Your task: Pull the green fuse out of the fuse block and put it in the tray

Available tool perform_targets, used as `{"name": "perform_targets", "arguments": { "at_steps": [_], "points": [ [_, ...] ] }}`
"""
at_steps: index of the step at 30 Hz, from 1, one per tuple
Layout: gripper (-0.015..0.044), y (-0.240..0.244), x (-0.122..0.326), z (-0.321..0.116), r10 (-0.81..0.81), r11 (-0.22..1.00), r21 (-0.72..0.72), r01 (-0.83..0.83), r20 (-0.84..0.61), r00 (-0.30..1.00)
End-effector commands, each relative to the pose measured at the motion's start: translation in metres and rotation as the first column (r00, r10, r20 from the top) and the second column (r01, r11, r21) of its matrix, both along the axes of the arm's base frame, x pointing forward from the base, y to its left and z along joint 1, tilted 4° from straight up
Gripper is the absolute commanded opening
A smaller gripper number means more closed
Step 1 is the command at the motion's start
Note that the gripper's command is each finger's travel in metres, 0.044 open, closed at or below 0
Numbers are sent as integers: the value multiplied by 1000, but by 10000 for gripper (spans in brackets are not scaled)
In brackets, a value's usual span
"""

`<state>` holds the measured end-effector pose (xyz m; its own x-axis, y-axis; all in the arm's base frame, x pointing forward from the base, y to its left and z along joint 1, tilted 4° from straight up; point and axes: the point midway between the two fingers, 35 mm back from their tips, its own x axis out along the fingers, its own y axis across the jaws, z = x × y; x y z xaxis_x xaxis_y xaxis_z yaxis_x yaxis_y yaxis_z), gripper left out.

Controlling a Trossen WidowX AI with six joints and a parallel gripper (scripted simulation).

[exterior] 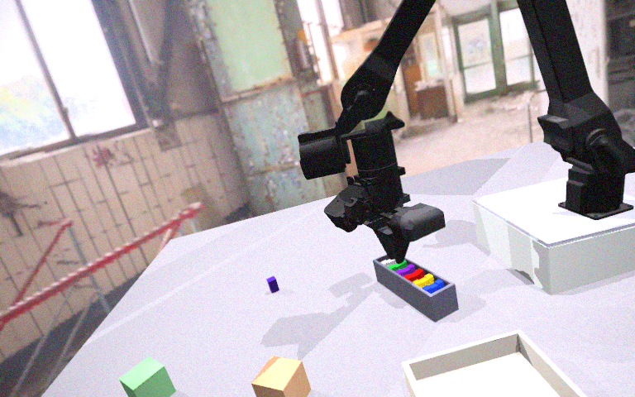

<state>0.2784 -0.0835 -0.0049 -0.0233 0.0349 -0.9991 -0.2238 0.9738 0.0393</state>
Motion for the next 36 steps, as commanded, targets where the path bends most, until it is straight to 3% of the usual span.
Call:
{"name": "perform_targets", "arguments": {
  "at_steps": [1,19,30,36],
  "points": [
    [74,1,0,-1,-3,1000,5,3,2,1000],
    [74,1,0,-10,-3,1000,6,3,2,1000],
    [1,0,0,-10,0,1000,0,0,0,1000],
    [0,0,0,-8,0,1000,0,0,0,1000]
  ]
}}
